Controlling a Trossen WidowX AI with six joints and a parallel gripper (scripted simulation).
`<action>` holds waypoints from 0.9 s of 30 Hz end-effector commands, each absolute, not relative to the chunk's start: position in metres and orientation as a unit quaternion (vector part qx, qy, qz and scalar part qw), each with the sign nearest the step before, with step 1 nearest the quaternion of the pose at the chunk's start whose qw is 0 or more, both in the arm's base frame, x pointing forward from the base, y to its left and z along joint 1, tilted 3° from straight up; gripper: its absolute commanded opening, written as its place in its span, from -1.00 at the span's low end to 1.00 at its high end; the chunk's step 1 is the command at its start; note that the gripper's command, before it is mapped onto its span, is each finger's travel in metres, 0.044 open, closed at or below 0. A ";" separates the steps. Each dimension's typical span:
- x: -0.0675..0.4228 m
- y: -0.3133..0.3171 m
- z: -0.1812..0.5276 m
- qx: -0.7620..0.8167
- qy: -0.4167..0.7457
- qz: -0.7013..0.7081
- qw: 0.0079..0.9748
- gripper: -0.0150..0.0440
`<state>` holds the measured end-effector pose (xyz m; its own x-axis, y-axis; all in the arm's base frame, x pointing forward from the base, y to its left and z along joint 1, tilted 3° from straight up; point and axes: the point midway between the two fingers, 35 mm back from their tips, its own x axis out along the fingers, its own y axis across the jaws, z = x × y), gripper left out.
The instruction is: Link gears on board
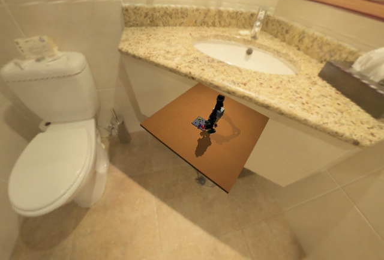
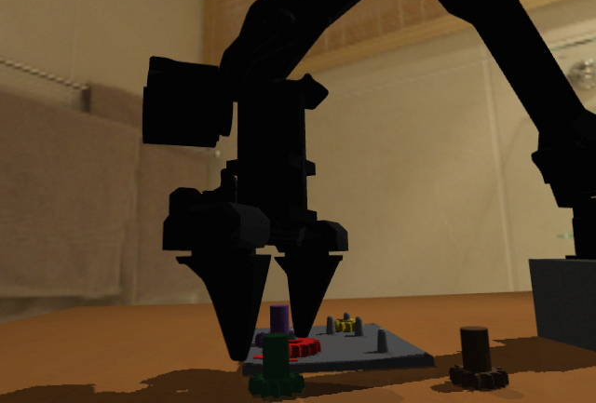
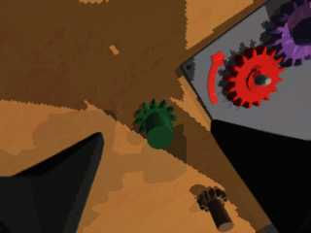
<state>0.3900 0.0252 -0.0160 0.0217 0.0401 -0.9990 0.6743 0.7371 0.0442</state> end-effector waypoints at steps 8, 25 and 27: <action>0.388 0.026 -0.019 0.270 0.660 -0.239 0.659 0.56; 0.388 0.026 -0.019 0.270 0.660 -0.239 0.659 -0.43; 0.388 0.025 -0.019 0.270 0.660 -0.239 0.659 -0.49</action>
<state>0.3885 0.0252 -0.0185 0.0162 0.0400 -0.9991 0.6744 0.7373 0.0404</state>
